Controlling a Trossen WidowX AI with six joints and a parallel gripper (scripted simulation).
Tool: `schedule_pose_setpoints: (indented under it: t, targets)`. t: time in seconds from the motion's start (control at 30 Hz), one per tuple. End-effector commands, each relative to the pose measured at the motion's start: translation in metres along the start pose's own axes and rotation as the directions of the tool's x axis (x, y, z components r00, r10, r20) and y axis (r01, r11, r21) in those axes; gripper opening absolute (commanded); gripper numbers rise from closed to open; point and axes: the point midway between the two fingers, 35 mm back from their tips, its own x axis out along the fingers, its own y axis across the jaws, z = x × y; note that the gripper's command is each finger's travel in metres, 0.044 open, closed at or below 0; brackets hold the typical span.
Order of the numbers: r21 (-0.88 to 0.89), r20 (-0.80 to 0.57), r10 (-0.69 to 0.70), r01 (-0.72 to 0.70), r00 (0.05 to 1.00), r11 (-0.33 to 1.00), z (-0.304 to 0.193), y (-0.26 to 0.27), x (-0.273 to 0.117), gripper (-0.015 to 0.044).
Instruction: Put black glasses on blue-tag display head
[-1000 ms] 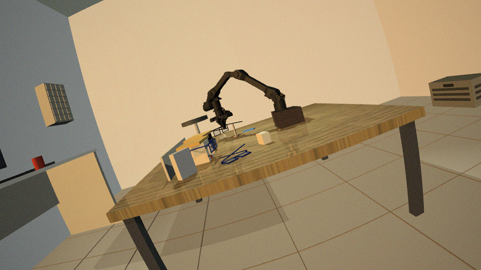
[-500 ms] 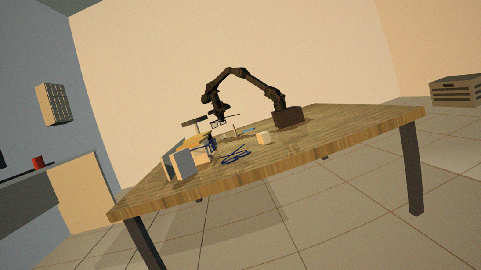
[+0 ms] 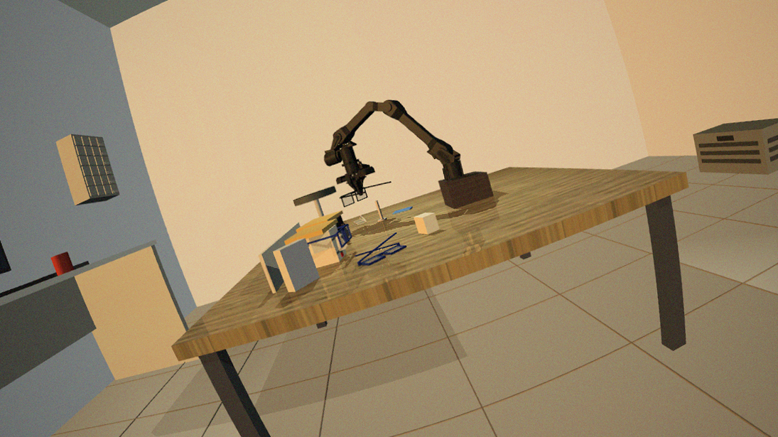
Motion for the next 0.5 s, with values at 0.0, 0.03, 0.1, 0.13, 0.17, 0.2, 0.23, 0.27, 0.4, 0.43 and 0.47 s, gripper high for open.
schedule_pose_setpoints:
  t: [0.0,0.03,0.1,0.13,0.17,0.2,0.23,0.27,0.4,0.43,0.47]
  targets:
    - [0.006,-0.006,0.001,-0.001,1.000,1.000,-0.009,-0.017,-0.002,0.0000]
    - [0.006,-0.006,0.001,-0.001,1.000,1.000,-0.011,-0.021,-0.002,0.0000]
    - [0.006,-0.006,0.001,-0.001,1.000,1.000,-0.014,-0.028,-0.003,0.0000]
    - [0.006,-0.007,0.000,0.000,1.000,1.000,-0.016,-0.032,-0.003,0.0000]
    - [0.006,-0.007,0.000,0.000,1.000,1.000,-0.017,-0.036,-0.003,0.0000]
    - [0.006,-0.007,0.000,0.000,1.000,1.000,-0.018,-0.039,-0.003,0.0000]
    - [0.006,-0.007,-0.001,0.001,1.000,1.000,-0.020,-0.043,-0.003,0.0000]
    - [0.006,-0.007,-0.001,0.001,1.000,1.000,-0.021,-0.047,-0.003,0.0000]
    - [0.006,-0.007,-0.002,0.002,1.000,1.000,-0.026,-0.063,-0.002,0.0000]
    - [0.006,-0.007,-0.002,0.003,1.000,1.000,-0.027,-0.067,-0.002,0.0000]
    - [0.006,-0.008,-0.003,0.003,1.000,1.000,-0.028,-0.071,-0.002,0.0000]
